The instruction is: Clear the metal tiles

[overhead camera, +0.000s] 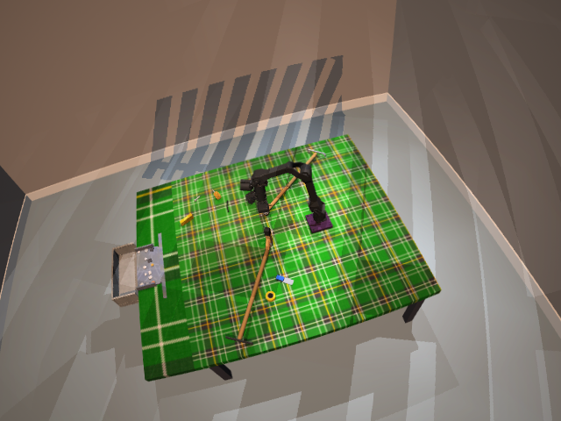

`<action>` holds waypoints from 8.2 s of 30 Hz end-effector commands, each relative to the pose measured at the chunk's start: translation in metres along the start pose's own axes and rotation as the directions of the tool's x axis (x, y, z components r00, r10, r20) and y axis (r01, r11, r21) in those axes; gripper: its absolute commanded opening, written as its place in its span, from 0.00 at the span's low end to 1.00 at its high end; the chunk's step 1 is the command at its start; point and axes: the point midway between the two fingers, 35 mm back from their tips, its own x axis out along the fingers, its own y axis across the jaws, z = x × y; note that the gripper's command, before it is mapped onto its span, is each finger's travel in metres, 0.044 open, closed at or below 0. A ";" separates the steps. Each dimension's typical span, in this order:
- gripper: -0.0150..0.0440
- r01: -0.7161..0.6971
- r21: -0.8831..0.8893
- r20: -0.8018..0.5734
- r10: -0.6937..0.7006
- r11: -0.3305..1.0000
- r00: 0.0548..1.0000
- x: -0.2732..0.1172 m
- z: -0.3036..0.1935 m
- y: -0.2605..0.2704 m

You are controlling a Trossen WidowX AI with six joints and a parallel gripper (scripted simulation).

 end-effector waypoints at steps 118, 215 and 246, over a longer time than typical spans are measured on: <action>0.25 0.026 -0.053 0.019 -0.025 0.998 0.999 -0.094 0.023 -0.081; 0.25 -0.043 -0.654 0.171 0.203 0.755 0.964 -0.050 0.066 0.429; 0.25 -0.047 -0.689 0.148 0.205 0.723 0.967 -0.003 0.053 0.458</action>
